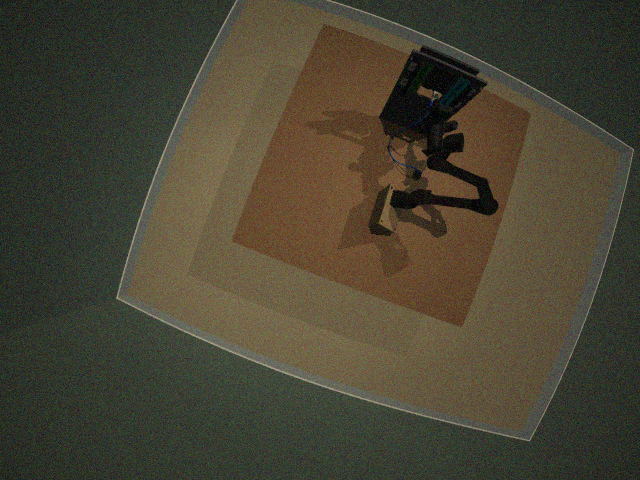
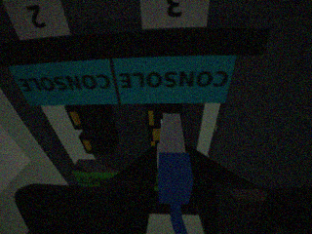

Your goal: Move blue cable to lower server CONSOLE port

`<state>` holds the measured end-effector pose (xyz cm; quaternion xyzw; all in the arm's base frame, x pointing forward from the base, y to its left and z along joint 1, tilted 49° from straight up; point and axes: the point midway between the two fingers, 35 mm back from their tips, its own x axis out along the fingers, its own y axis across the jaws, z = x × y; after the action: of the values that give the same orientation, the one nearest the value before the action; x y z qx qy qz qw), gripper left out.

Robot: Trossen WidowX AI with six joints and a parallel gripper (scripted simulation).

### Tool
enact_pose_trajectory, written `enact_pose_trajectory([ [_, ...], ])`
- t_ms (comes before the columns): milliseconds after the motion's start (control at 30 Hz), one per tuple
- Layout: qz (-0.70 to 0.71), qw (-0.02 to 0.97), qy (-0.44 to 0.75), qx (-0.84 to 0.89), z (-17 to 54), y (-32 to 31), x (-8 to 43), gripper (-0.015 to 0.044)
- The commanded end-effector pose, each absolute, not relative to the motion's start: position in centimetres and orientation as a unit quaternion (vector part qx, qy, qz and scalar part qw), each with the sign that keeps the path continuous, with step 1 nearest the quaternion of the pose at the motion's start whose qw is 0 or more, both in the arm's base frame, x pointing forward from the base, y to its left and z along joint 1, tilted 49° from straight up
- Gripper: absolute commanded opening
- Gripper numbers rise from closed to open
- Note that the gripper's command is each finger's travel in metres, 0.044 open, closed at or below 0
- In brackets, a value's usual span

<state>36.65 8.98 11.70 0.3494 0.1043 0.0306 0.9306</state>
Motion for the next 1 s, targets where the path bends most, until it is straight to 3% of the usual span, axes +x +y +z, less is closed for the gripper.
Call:
enact_pose_trajectory([
  [0, 0.035, 0.931, 0.104, 0.348, 11.86, 9.12, 36.94, 0.0],
  [967, 0.036, 0.931, 0.103, 0.347, 11.87, 9.02, 37.9, 0.0],
])
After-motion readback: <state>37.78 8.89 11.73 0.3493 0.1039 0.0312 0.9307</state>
